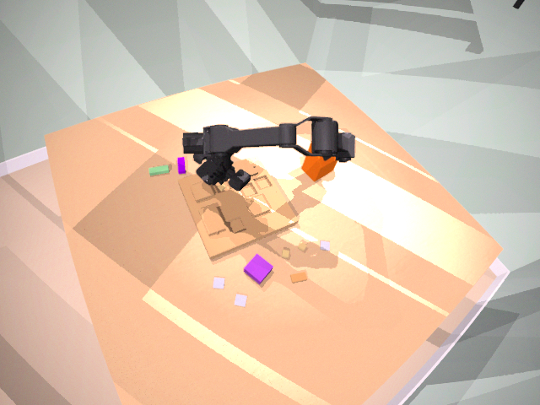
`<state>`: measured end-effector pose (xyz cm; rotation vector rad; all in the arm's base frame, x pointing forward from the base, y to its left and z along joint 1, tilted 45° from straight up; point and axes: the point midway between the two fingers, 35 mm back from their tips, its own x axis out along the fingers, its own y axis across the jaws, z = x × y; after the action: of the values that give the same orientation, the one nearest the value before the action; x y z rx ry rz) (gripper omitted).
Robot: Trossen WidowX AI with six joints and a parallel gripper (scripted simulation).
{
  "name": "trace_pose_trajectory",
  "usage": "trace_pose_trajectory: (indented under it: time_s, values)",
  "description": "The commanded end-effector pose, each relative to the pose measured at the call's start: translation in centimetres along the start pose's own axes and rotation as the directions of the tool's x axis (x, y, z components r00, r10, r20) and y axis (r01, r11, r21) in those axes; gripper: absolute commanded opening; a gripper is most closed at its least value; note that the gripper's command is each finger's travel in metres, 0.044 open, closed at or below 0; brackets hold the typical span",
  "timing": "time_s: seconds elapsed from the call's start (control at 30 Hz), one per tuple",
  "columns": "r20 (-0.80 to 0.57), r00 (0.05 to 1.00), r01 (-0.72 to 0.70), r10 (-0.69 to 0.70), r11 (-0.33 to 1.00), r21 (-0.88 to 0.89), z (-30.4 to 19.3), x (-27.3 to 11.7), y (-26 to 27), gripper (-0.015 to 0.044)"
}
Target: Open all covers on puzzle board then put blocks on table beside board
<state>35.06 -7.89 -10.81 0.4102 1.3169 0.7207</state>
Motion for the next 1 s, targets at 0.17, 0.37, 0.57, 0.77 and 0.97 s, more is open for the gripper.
trace_pose_trajectory:
  time_s: [0.17,0.37,0.57,0.77,0.97]
  values:
    - [-0.002,1.0,-0.007,0.007,1.0,0.024,-0.02,1.12,0.22,0.0]
    - [-0.002,1.0,-0.007,0.007,1.0,0.024,-0.02,1.26,0.23,0.0]
    - [-0.002,1.0,-0.007,0.007,1.0,0.024,-0.31,1.47,0.11,0.0]
    - [-0.002,1.0,-0.007,0.007,1.0,0.024,-0.46,1.53,0.05,0.0]
    - [-0.002,1.0,-0.007,0.007,1.0,0.024,-0.44,1.41,0.05,0.0]
